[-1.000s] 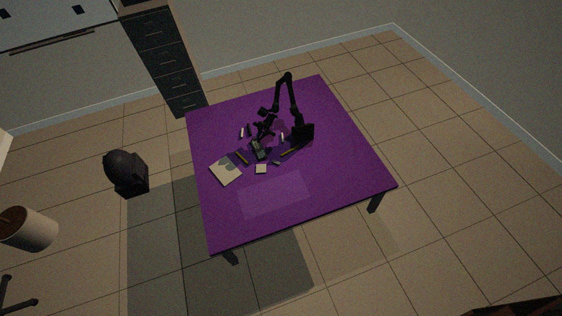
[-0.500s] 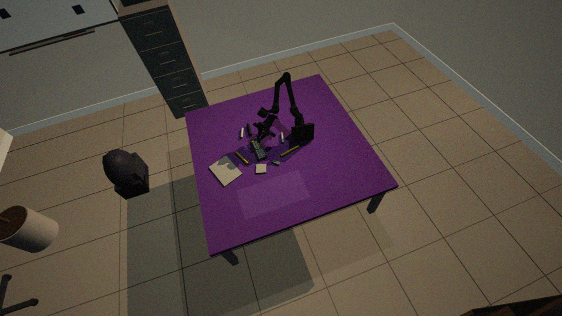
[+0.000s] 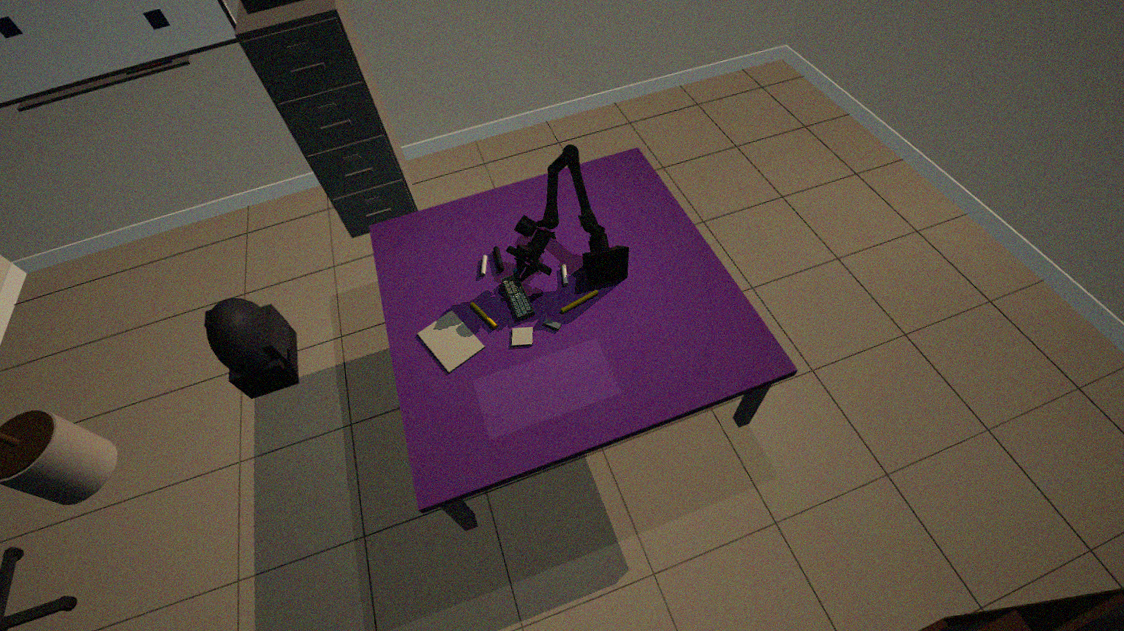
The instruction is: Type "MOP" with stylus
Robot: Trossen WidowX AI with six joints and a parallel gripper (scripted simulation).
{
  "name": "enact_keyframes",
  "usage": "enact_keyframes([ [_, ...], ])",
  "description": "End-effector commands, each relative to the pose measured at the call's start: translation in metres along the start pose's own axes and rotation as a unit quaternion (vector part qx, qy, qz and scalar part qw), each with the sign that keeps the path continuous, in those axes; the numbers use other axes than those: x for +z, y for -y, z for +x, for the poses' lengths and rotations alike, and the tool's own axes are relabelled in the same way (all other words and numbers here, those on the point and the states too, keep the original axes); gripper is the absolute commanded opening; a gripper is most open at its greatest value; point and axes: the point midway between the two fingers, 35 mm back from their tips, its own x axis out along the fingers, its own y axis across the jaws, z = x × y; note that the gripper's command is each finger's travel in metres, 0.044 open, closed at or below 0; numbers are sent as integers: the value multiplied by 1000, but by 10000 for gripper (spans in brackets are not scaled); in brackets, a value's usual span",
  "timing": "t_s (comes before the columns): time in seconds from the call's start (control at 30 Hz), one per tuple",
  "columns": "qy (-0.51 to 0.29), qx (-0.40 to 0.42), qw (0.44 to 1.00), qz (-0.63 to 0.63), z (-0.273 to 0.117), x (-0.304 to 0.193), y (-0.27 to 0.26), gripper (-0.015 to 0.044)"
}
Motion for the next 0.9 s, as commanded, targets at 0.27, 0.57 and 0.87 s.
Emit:
enact_keyframes([
  [0.27, 1, 1, 1000, -2, 2, -5, -1, 81],
  [0.57, 1, 1, 1000, -2, 2, -4, -1, 81],
  [0.87, 1, 1, 1000, -1, -9, 17, 0, 81],
])
